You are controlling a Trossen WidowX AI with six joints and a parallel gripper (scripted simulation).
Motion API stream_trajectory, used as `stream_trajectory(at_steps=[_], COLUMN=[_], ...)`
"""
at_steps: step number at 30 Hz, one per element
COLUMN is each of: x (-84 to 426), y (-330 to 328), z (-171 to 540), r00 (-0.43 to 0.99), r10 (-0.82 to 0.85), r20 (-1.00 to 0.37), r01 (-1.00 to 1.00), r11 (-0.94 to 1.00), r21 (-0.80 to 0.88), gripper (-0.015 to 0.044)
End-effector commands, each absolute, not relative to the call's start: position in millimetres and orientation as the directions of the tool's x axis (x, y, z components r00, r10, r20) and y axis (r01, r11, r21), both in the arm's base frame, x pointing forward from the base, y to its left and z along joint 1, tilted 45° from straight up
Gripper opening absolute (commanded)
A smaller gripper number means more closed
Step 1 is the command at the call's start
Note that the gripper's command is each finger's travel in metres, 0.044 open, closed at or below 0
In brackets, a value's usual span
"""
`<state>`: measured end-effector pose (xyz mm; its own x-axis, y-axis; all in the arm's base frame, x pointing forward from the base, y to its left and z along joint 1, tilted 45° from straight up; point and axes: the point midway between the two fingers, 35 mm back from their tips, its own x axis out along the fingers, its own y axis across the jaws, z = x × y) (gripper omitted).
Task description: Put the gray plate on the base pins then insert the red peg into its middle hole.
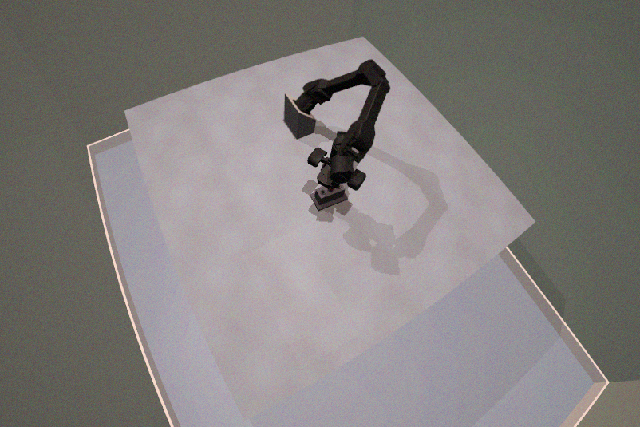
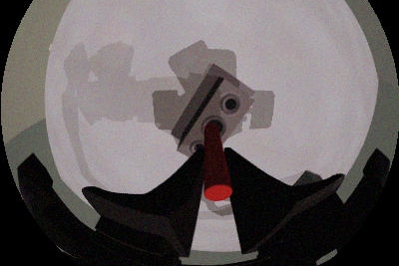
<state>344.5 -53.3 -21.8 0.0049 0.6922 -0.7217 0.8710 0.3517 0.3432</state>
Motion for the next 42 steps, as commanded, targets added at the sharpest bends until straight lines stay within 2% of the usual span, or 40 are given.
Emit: stream_trajectory(at_steps=[1,42], x=[342.8,342.7], y=[-47.9,-43.2], z=[-27.3,-30.7], r00=[0.000,0.001], r10=[0.695,0.690], r20=[-0.719,-0.724], r01=[0.875,0.870], r11=[0.348,0.355], r21=[0.337,0.341], gripper=[0.0000,0.0000])
